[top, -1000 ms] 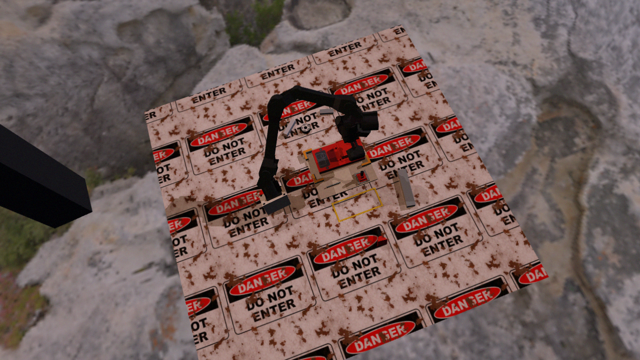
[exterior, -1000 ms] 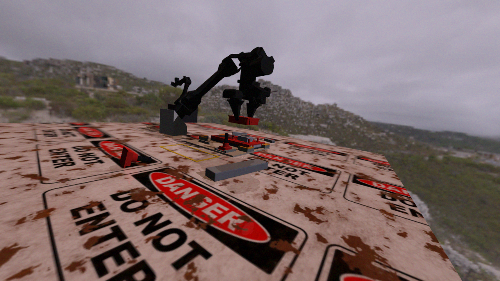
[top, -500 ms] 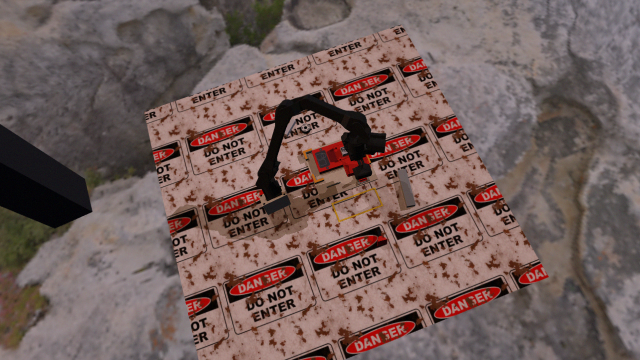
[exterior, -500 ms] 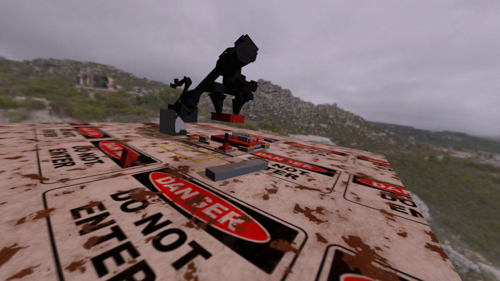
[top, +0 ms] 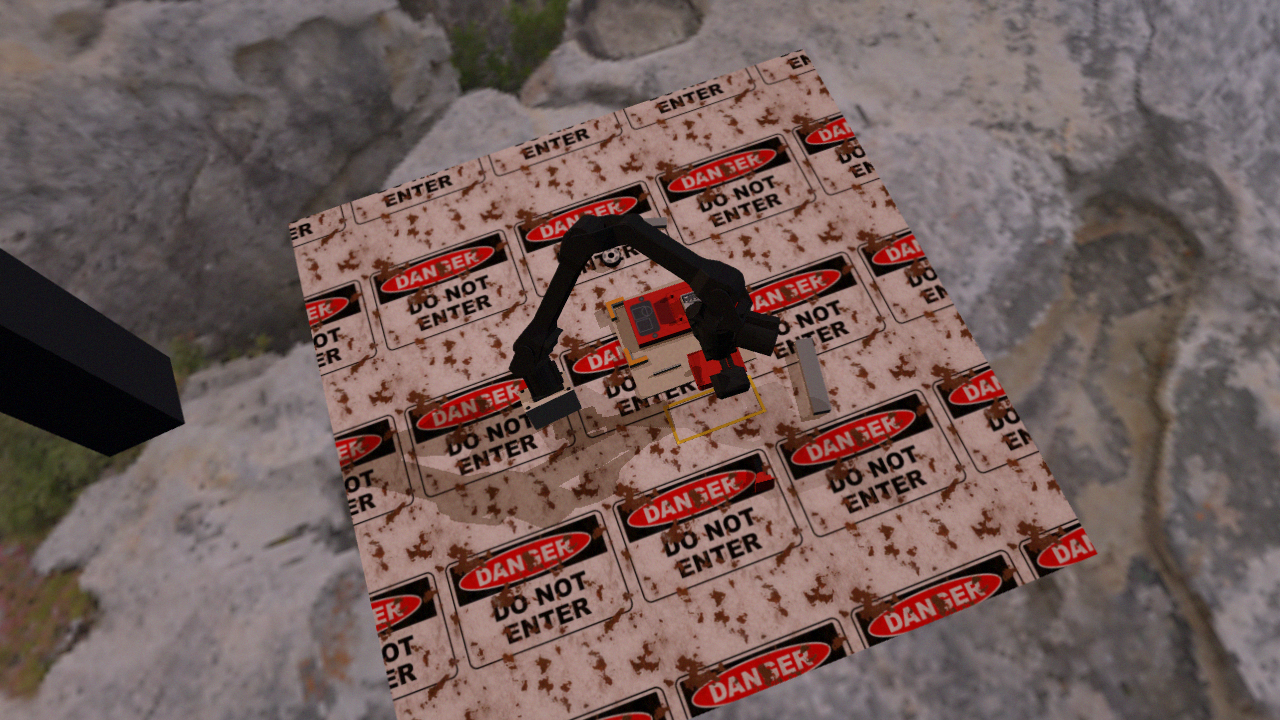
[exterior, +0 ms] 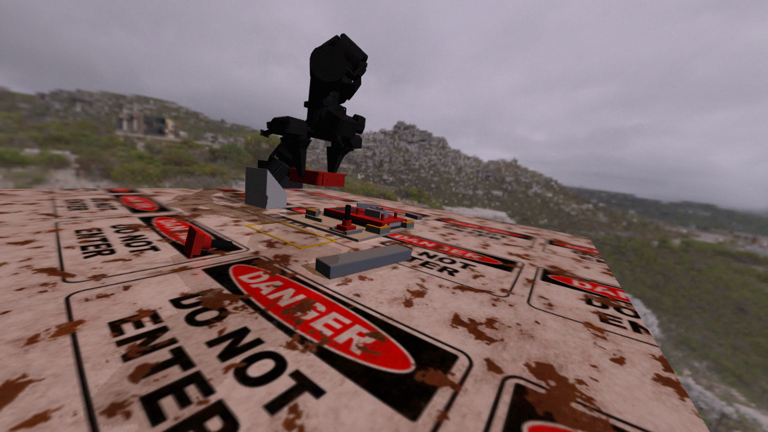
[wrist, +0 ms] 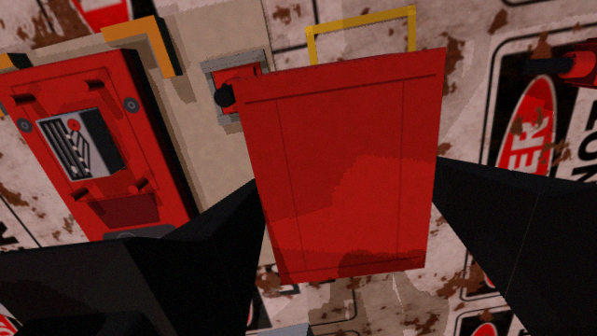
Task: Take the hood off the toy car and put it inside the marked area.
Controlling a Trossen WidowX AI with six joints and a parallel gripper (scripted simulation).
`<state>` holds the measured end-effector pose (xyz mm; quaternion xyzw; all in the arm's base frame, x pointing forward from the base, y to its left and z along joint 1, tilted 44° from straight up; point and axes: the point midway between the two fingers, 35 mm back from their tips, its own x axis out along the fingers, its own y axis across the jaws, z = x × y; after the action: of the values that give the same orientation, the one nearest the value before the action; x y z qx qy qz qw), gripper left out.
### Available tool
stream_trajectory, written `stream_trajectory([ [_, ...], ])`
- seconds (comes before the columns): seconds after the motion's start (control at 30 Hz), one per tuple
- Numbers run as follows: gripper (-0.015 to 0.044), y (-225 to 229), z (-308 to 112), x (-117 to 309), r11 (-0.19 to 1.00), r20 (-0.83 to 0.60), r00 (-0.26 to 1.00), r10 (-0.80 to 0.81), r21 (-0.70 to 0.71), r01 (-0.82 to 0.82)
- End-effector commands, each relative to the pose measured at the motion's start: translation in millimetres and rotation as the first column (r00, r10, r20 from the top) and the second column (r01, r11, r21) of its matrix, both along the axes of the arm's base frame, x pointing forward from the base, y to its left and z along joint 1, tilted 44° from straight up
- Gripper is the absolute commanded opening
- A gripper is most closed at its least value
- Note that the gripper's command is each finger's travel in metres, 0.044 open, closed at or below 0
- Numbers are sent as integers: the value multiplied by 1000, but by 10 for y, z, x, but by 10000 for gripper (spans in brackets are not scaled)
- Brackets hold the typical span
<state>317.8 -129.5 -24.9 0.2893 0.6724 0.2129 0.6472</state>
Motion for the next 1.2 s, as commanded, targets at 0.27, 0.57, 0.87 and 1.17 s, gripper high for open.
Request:
stream_trajectory([
  [0.27, 0, -304, -317, -244, 1000, 7, 1000, 15, 9, -15],
  [0.57, 0, -279, -348, -239, 1000, 7, 1000, 15, 9, -15],
  [0.87, 0, -244, -392, -234, 1000, 7, 1000, 15, 9, -15],
  [1.17, 0, -208, -435, -230, 1000, 7, 1000, 15, 9, -15],
])
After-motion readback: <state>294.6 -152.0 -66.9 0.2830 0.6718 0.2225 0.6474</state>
